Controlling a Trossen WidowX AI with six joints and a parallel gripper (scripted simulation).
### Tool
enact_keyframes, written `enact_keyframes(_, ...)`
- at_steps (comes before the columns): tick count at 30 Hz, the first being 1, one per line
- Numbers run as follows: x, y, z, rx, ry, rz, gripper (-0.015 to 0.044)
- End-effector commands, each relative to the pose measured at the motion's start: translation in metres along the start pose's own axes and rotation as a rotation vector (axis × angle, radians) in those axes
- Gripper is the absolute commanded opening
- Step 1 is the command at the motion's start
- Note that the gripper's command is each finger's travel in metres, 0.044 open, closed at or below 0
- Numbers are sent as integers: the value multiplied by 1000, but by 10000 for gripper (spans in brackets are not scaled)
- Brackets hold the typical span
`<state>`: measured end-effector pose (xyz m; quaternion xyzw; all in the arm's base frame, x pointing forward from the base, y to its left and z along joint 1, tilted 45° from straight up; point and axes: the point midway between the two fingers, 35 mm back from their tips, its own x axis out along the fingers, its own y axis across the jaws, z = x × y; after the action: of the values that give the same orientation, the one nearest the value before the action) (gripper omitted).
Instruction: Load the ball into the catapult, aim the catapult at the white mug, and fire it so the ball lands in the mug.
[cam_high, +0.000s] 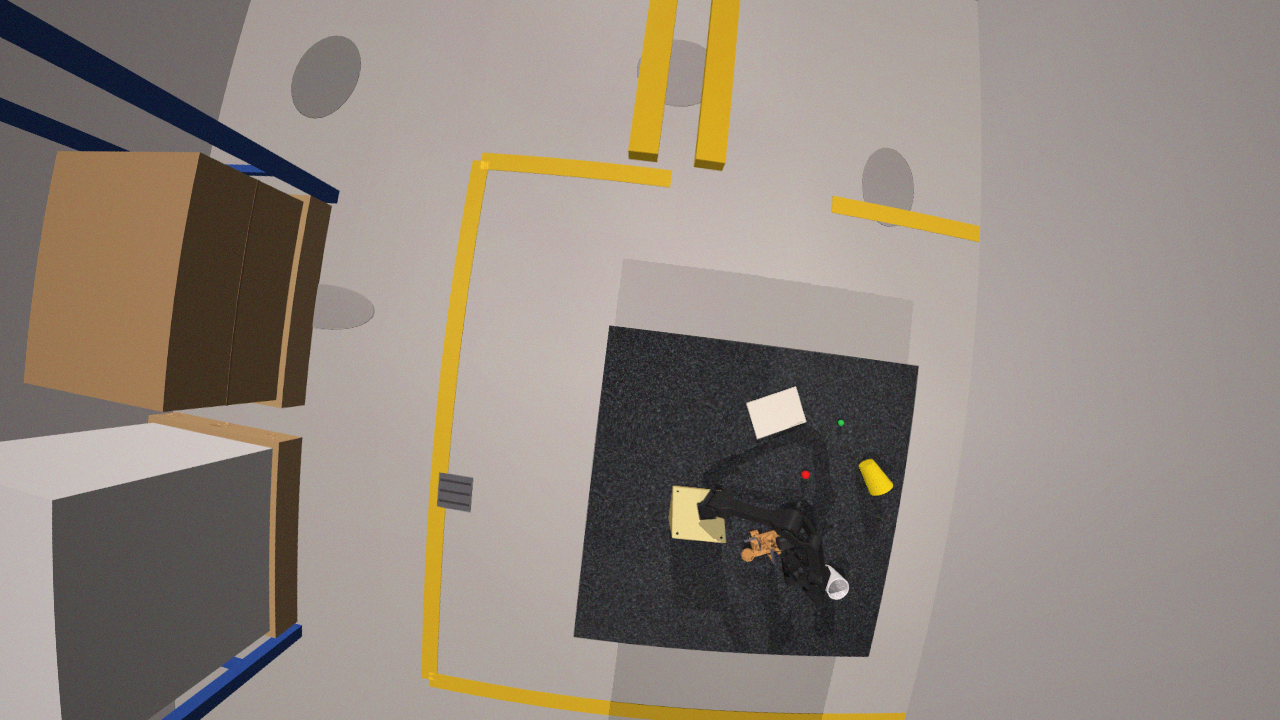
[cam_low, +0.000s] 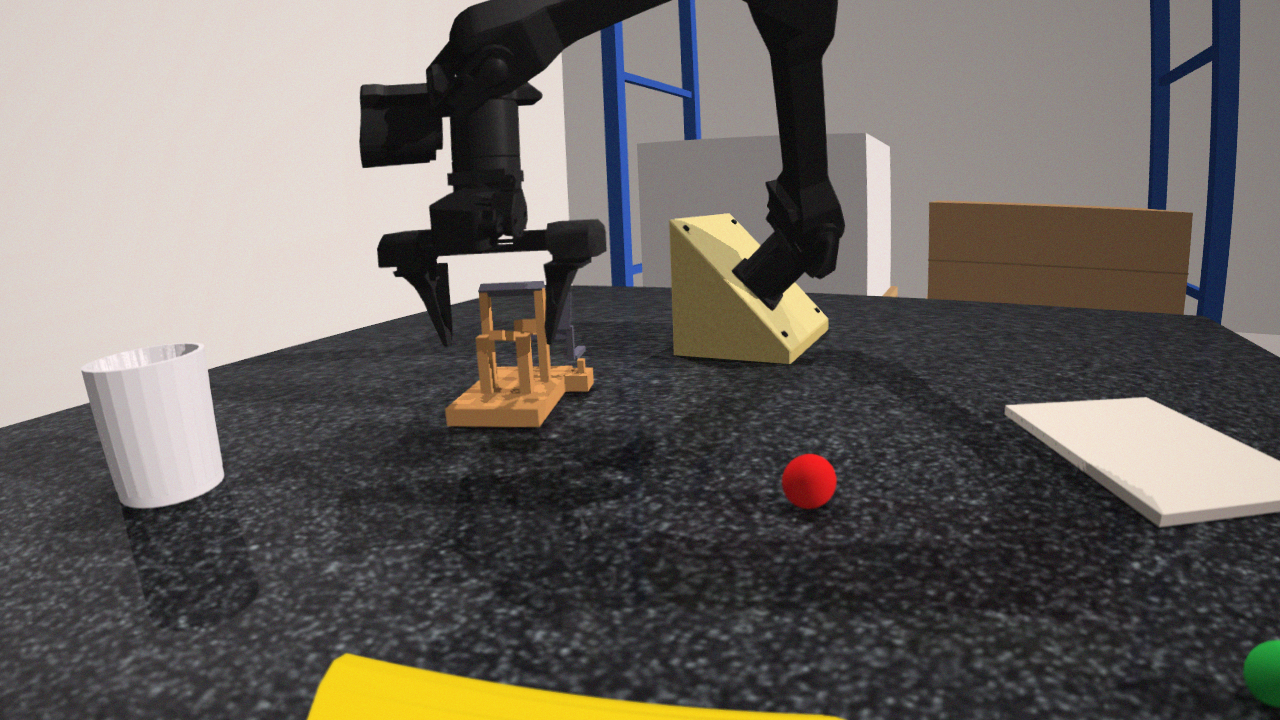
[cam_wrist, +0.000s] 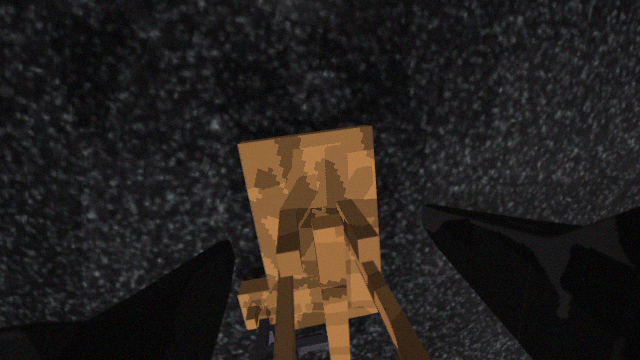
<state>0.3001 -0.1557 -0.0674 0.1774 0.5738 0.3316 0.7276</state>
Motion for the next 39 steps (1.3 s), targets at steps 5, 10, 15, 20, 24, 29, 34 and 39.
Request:
enact_keyframes(5, 15, 1, -1, 7, -2, 5, 440)
enact_keyframes(10, 23, 2, -1, 7, -2, 6, 440)
enact_keyframes(15, 31, 2, -1, 7, -3, 6, 440)
enact_keyframes(20, 28, 1, 0, 0, 0, 3, 387)
enact_keyframes(24, 28, 1, 0, 0, 0, 3, 282)
enact_keyframes(29, 28, 1, 0, 0, 0, 3, 151)
enact_keyframes(34, 28, 1, 0, 0, 0, 3, 98)
enact_keyframes(39, -10, 1, 0, 1, 2, 3, 0)
